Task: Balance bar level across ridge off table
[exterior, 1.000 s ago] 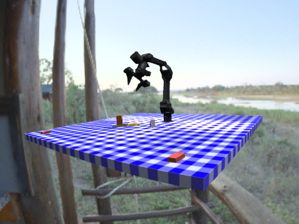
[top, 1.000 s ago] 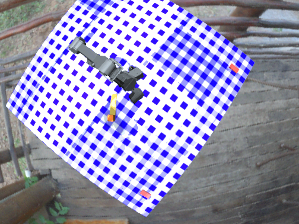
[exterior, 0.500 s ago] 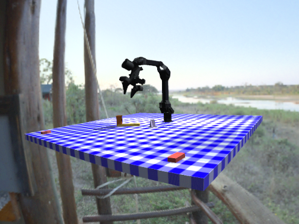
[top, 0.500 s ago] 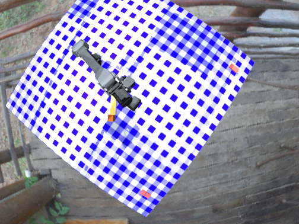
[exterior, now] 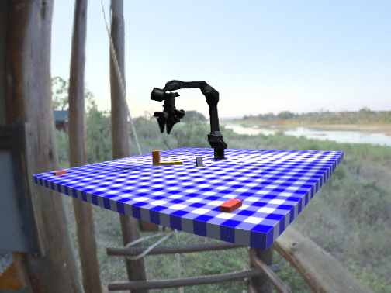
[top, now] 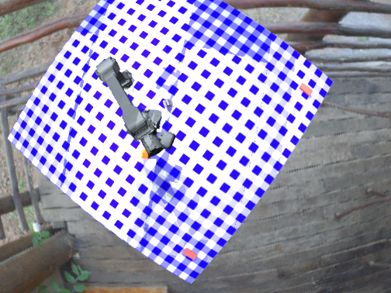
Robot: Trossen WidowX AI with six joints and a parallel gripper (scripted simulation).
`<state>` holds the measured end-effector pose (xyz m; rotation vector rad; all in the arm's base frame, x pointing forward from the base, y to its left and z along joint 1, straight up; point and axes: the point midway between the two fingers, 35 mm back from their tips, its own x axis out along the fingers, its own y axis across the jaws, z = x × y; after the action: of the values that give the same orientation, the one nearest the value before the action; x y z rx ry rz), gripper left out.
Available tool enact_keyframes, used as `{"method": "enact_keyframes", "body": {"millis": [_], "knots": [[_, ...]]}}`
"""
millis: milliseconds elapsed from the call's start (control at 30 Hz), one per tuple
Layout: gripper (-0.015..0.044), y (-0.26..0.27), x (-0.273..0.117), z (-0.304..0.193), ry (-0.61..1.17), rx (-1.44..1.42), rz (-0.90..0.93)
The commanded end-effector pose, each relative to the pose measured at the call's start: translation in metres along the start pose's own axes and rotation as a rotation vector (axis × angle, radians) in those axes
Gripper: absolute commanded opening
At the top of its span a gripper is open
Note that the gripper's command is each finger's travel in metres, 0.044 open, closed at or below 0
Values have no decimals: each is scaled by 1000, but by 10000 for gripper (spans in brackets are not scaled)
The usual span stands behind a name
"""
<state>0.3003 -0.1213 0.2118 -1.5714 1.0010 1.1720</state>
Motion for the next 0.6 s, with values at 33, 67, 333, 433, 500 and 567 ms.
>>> {"method": "enact_keyframes", "body": {"millis": [33, 67, 333, 433, 500, 567], "knots": [[315, 15, 10, -9, -31, -84, 58], [315, 18, 11, -10, -39, -102, 69], [315, 45, 24, -22, -119, -248, 141], [315, 53, 27, -25, -146, -289, 157], [315, 53, 28, -26, -148, -291, 158], [315, 53, 29, -26, -148, -291, 158]]}}
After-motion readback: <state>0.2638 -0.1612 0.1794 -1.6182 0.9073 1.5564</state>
